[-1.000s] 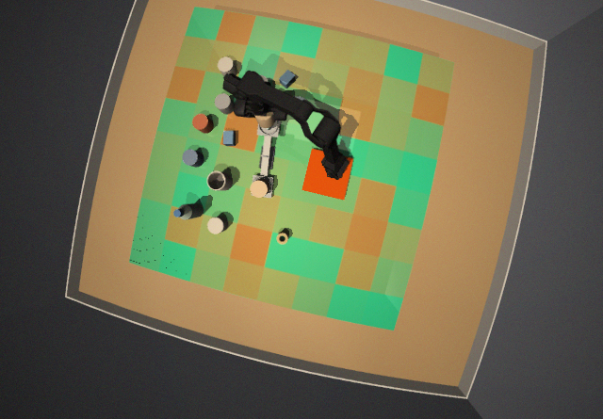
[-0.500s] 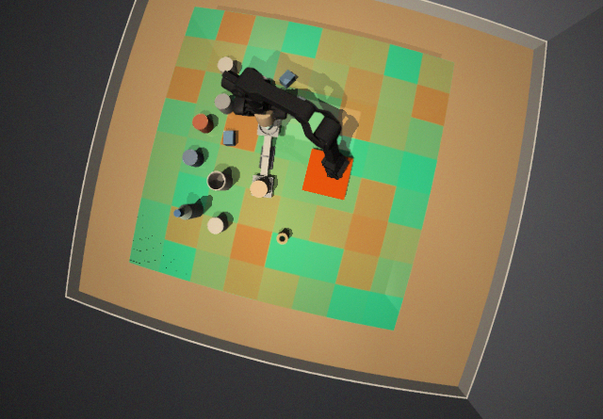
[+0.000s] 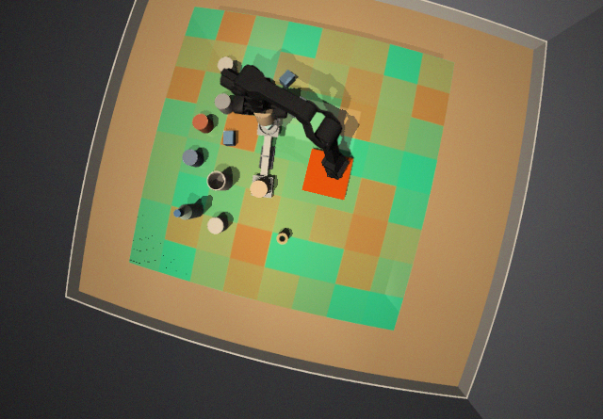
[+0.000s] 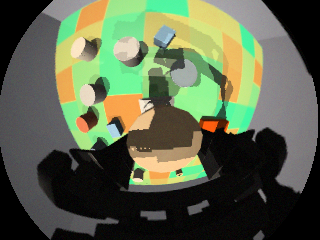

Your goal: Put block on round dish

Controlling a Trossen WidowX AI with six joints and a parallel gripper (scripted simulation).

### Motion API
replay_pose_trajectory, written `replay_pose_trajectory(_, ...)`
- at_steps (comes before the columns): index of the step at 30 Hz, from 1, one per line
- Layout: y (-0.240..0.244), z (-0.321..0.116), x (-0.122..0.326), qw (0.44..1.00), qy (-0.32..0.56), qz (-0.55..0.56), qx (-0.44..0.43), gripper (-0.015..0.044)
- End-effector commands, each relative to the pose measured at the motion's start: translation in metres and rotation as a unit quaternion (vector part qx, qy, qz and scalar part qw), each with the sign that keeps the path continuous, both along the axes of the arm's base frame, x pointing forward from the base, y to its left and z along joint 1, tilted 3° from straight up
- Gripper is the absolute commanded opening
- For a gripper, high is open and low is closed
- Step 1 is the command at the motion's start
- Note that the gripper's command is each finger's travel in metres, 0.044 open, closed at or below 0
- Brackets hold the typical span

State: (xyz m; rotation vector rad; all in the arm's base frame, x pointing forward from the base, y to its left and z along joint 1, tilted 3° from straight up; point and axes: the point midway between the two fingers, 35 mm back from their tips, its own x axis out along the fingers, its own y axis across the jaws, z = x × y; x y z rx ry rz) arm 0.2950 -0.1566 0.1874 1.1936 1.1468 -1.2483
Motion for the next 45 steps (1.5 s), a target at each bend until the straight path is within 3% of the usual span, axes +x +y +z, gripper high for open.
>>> replay_pose_trajectory(1,0.0,-0.0005,0.0,1.0,0.0,0.0,0.0,0.0)
replay_pose_trajectory(45,0.0,-0.0005,0.0,1.0,0.0,0.0,0.0,0.0)
